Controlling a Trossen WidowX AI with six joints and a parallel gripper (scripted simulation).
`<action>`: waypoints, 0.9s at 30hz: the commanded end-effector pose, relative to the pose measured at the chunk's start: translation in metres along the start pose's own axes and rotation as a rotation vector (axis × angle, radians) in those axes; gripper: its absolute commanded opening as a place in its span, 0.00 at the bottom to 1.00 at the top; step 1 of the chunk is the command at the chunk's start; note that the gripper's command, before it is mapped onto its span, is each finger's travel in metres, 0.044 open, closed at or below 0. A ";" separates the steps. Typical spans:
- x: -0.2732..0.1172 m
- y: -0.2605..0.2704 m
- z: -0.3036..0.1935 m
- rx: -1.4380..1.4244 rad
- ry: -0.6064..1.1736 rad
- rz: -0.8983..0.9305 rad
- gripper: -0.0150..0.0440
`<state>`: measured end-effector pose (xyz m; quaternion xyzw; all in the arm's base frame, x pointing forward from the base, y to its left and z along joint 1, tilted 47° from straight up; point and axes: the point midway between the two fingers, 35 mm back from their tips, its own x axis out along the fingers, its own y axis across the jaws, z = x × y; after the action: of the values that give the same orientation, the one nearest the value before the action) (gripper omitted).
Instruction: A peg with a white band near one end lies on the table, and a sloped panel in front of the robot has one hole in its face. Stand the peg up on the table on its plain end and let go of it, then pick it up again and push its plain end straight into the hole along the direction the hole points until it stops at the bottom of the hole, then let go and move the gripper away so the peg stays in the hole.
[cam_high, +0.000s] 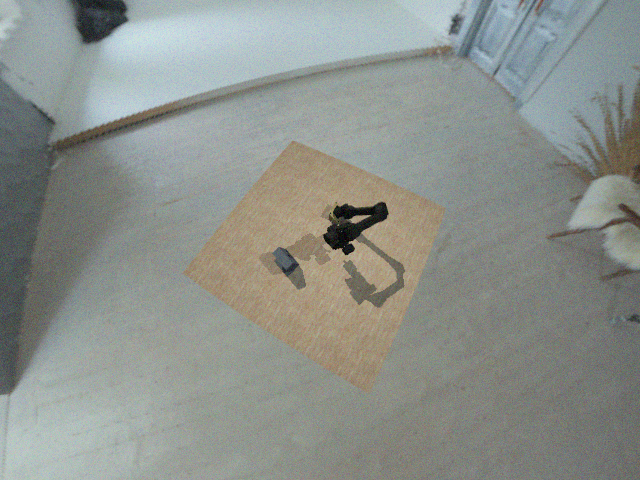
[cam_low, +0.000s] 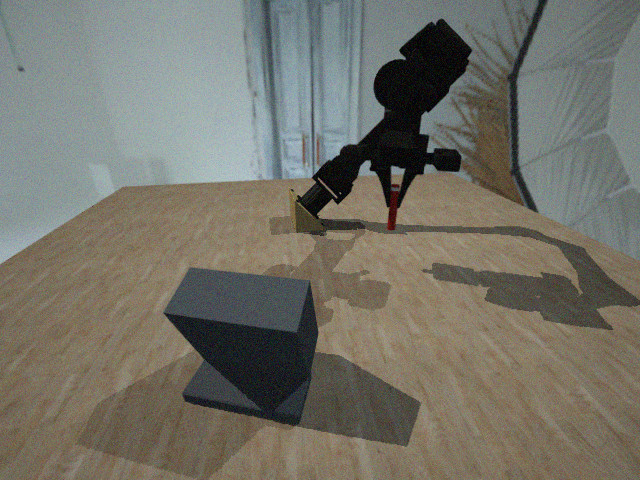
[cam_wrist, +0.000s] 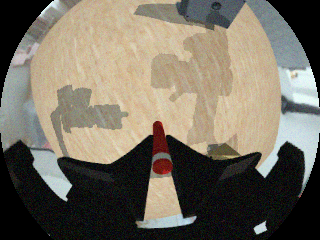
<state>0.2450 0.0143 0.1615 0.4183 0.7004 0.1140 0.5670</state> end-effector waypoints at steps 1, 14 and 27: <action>0.002 -0.004 0.004 0.011 -0.010 -0.005 0.25; 0.009 -0.017 0.020 0.046 -0.073 -0.008 0.25; 0.016 -0.029 0.036 0.082 -0.138 -0.008 0.25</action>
<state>0.2635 -0.0021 0.1245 0.4423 0.6668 0.0612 0.5966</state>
